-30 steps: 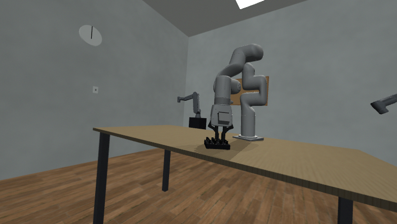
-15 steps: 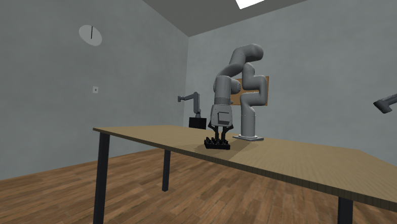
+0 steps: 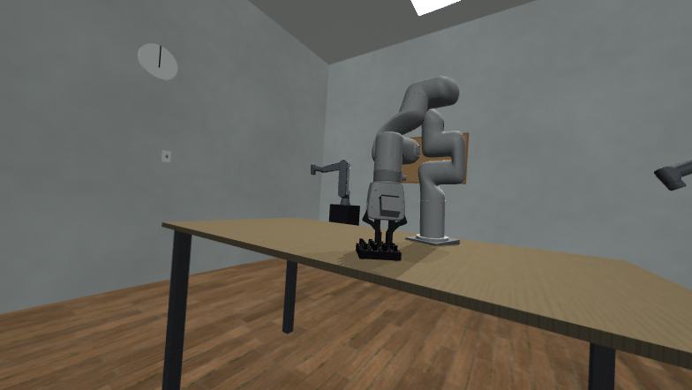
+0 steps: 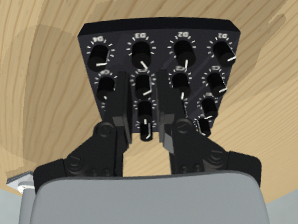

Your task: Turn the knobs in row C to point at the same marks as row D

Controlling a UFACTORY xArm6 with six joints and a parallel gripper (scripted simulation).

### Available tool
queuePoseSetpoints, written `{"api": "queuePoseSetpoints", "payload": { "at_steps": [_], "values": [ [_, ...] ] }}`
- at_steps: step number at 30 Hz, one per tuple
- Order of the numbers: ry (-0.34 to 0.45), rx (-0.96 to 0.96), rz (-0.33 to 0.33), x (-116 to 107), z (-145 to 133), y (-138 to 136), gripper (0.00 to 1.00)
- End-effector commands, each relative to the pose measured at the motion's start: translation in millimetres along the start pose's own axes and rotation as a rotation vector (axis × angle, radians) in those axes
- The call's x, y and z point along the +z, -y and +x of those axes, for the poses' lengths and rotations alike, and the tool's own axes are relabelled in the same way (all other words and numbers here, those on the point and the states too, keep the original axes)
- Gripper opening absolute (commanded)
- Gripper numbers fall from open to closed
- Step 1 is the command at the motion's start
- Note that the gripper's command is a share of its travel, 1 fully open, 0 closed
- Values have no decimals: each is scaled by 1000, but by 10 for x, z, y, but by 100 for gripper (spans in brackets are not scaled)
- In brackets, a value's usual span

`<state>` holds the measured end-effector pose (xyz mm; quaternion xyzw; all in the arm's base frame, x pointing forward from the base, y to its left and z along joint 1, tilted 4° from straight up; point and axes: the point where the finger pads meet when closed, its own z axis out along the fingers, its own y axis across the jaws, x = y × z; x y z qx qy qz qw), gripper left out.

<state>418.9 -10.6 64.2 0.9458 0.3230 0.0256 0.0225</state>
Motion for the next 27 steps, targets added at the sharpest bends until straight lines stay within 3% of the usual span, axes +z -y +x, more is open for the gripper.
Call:
{"api": "queuePoseSetpoints", "payload": {
  "at_steps": [1,2,3,27],
  "values": [
    [-3,0,-2,-12,11,-9,19],
    [-3,0,-2,-12,11,-9,19],
    [-3,0,-2,-12,11,-9,8],
    [-3,0,-2,-12,11,-9,8]
  ]
}}
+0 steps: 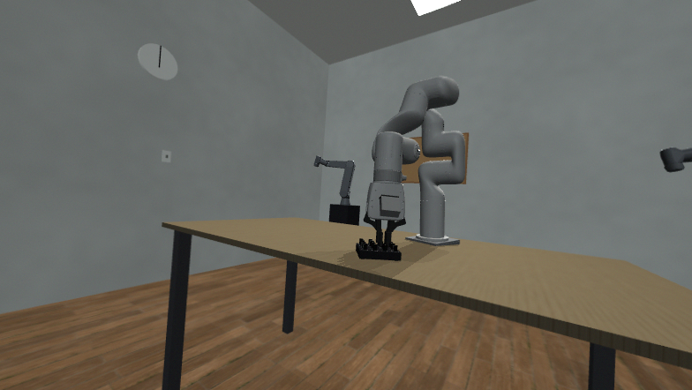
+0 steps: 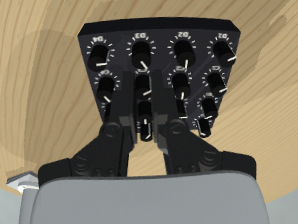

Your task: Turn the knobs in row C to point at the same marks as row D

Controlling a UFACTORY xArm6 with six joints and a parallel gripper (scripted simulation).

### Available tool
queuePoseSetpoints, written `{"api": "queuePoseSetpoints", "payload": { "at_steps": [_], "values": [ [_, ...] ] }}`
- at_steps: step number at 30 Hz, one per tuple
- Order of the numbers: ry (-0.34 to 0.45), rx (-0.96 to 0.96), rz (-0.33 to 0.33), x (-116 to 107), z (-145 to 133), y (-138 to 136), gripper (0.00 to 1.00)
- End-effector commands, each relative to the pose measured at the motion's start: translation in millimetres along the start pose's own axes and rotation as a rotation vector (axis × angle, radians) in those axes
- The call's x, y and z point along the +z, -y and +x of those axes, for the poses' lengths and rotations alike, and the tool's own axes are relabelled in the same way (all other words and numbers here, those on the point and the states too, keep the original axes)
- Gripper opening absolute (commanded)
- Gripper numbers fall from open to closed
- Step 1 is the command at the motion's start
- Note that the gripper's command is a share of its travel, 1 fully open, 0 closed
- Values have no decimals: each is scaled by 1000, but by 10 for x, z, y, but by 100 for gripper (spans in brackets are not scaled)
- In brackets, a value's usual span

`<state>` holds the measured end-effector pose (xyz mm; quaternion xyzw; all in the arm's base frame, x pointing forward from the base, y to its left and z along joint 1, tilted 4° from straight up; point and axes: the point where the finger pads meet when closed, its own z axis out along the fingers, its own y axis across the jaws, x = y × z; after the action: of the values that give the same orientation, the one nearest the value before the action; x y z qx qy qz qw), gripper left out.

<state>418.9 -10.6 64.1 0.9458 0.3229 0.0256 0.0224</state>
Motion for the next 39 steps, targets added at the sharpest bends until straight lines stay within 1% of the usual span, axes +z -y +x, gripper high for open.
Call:
{"api": "queuePoseSetpoints", "payload": {
  "at_steps": [1,21,39],
  "values": [
    [-3,0,-2,-13,12,-9,8],
    [-3,23,-2,-13,12,-9,8],
    [-3,195,-2,-13,12,-9,8]
  ]
}}
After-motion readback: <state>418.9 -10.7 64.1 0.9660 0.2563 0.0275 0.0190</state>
